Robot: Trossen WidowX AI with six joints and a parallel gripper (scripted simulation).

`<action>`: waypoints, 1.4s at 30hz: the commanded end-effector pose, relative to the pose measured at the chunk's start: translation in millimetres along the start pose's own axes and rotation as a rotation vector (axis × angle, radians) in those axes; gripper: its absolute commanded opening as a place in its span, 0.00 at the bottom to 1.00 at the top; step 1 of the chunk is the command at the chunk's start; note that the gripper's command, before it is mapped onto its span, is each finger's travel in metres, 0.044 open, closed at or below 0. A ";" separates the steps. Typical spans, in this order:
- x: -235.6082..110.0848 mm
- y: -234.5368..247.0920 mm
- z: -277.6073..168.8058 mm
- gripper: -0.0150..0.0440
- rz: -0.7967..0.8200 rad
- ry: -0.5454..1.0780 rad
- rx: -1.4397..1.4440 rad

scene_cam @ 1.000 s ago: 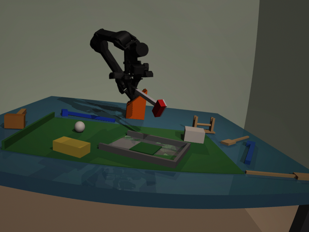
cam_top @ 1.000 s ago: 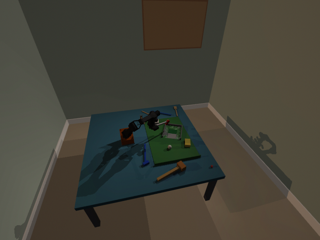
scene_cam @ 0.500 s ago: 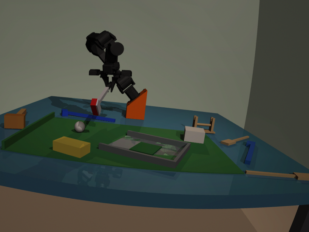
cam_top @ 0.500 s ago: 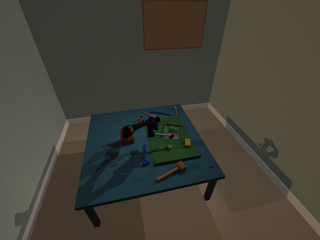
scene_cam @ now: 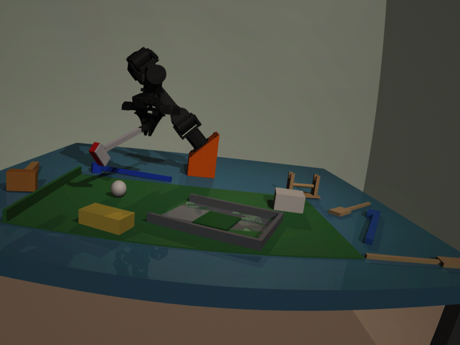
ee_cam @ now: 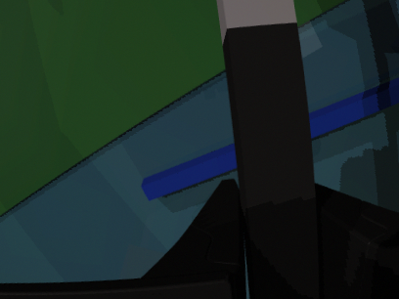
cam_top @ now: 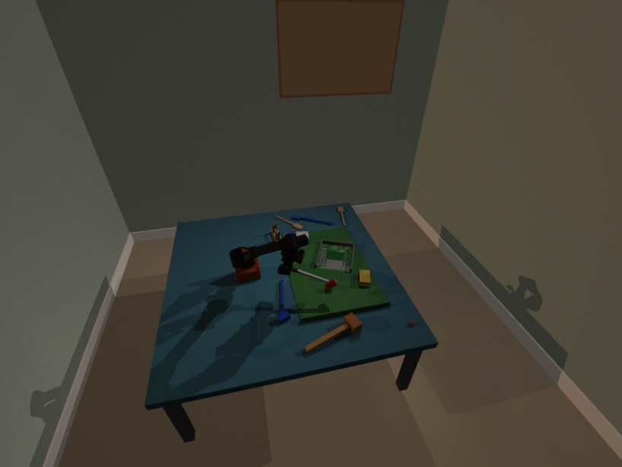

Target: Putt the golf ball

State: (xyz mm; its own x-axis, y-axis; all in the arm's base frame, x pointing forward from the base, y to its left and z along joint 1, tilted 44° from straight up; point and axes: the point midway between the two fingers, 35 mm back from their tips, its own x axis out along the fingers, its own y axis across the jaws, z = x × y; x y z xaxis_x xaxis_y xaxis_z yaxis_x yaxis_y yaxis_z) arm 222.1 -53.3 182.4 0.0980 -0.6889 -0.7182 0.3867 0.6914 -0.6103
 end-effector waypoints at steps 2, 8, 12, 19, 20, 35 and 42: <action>11.9 -1.6 -1.1 0.25 -0.010 -0.001 0.003; 35.9 -2.6 -1.5 0.25 -0.012 -0.003 0.003; 39.4 -2.8 -1.6 0.25 -0.012 -0.004 0.003; 48.6 -2.6 -1.4 0.25 -0.012 -0.003 0.003; 50.2 -2.6 -1.4 0.25 -0.012 -0.003 0.003; 65.5 -3.8 -0.1 0.25 -0.010 -0.005 0.013; 65.5 -3.8 -0.1 0.25 -0.010 -0.005 0.013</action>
State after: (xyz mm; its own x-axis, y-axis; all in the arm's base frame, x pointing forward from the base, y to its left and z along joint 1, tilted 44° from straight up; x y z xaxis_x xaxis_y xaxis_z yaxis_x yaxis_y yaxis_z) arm 227.0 -101.0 137.4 0.0987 -0.6970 -0.7102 0.3986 0.6816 -0.6136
